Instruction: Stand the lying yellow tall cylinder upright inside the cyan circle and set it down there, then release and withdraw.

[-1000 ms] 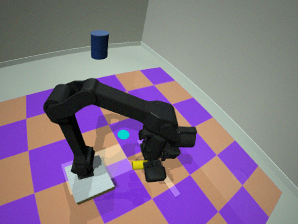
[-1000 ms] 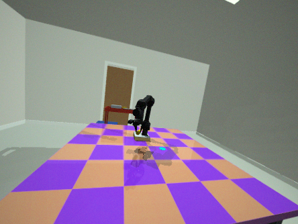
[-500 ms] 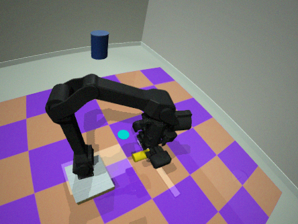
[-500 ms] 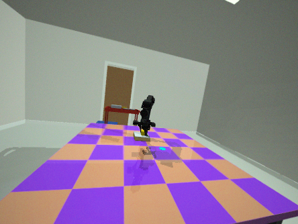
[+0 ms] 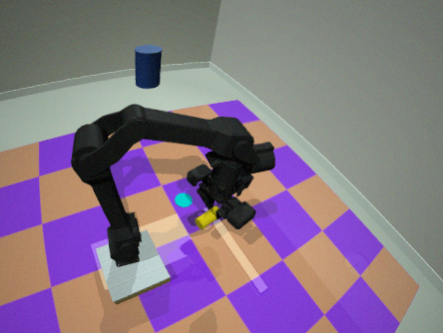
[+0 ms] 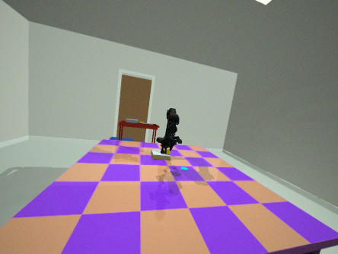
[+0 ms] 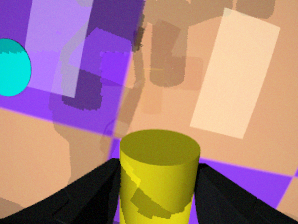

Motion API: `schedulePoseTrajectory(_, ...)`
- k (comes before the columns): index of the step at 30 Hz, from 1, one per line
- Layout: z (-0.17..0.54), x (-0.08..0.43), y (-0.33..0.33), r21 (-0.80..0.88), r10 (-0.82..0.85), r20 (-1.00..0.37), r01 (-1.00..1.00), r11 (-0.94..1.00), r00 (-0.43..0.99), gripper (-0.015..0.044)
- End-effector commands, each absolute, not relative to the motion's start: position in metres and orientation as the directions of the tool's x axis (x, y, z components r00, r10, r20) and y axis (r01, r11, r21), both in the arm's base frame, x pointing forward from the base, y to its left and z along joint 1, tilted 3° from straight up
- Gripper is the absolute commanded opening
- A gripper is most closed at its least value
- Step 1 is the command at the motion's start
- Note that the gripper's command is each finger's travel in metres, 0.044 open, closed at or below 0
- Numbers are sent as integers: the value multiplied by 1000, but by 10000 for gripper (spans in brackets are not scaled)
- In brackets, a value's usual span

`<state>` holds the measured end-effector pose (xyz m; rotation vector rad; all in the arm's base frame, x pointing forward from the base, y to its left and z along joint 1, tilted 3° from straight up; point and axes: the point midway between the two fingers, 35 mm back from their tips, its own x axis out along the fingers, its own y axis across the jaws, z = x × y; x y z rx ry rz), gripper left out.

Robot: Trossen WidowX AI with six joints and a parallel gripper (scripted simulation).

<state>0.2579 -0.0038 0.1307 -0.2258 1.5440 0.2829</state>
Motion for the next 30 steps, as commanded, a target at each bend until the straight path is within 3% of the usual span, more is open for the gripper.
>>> schedulePoseTrajectory(1,132,258,6,28,32,-999,-391,920,4,105)
schedulePoseTrajectory(30,144,251,96,26,50,-999,-825,565,3,105)
